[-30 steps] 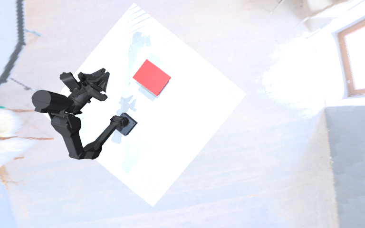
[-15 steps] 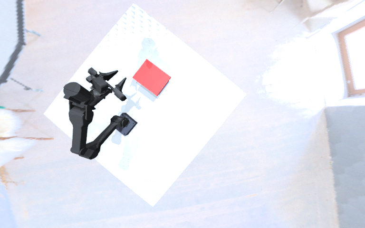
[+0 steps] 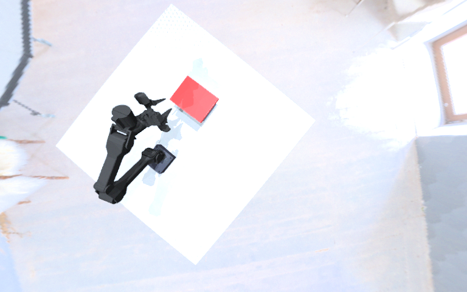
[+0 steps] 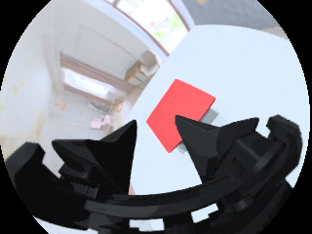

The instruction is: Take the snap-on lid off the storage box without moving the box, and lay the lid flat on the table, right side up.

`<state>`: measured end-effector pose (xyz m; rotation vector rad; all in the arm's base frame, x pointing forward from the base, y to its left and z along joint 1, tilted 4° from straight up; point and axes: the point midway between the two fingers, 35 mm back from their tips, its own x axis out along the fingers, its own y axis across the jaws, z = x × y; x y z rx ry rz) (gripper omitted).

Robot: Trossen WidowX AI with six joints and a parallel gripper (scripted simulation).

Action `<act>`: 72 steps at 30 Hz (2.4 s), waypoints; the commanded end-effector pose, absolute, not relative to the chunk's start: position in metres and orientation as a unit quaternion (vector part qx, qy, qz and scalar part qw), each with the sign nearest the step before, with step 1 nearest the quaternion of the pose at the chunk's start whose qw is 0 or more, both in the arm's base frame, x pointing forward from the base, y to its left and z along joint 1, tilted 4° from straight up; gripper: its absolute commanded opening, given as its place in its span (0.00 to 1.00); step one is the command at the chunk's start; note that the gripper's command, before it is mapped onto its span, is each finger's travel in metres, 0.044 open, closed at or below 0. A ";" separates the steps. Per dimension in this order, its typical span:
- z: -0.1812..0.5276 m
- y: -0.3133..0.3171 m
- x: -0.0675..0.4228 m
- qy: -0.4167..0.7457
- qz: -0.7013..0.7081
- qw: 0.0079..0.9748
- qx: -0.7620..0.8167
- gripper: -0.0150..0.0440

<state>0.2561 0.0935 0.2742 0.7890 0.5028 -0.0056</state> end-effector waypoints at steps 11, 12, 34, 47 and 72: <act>0.186 0.085 0.246 0.291 -0.138 0.706 0.630 0.65; 0.186 0.085 0.246 0.291 -0.138 0.706 0.630 0.65; 0.133 0.084 0.250 0.291 -0.138 0.706 0.630 0.65; 0.125 0.088 0.265 0.291 -0.138 0.707 0.630 0.65; 0.101 0.095 0.297 0.290 -0.137 0.707 0.631 0.65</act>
